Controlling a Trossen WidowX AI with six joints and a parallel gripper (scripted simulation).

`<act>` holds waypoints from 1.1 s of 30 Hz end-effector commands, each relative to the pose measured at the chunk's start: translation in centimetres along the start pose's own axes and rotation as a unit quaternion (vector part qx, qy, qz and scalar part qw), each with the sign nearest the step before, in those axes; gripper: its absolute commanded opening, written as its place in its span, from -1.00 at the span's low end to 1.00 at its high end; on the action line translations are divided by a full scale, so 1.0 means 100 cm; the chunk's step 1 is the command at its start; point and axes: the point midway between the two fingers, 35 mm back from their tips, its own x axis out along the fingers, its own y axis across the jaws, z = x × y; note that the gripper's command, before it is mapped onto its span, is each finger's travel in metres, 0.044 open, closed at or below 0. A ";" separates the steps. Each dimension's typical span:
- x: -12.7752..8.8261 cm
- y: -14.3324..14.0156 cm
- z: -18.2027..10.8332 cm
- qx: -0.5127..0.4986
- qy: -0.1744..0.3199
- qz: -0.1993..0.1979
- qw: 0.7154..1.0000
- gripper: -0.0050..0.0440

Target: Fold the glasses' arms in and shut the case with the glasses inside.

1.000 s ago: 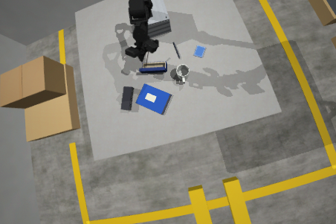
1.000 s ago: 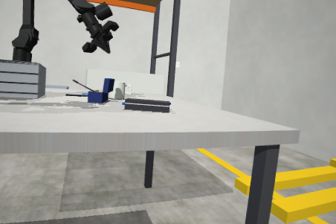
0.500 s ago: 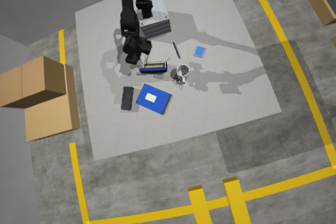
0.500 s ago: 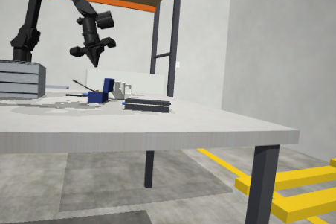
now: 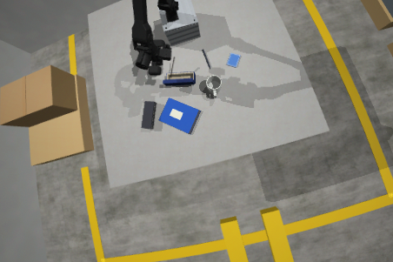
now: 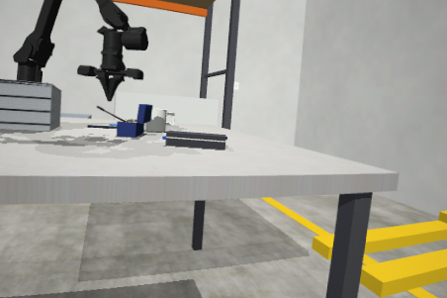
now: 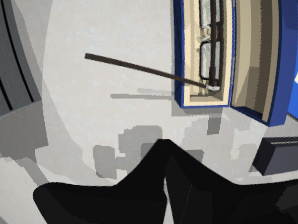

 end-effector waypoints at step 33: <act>0.050 -0.001 0.016 -0.002 -0.005 0.001 1.000 -0.80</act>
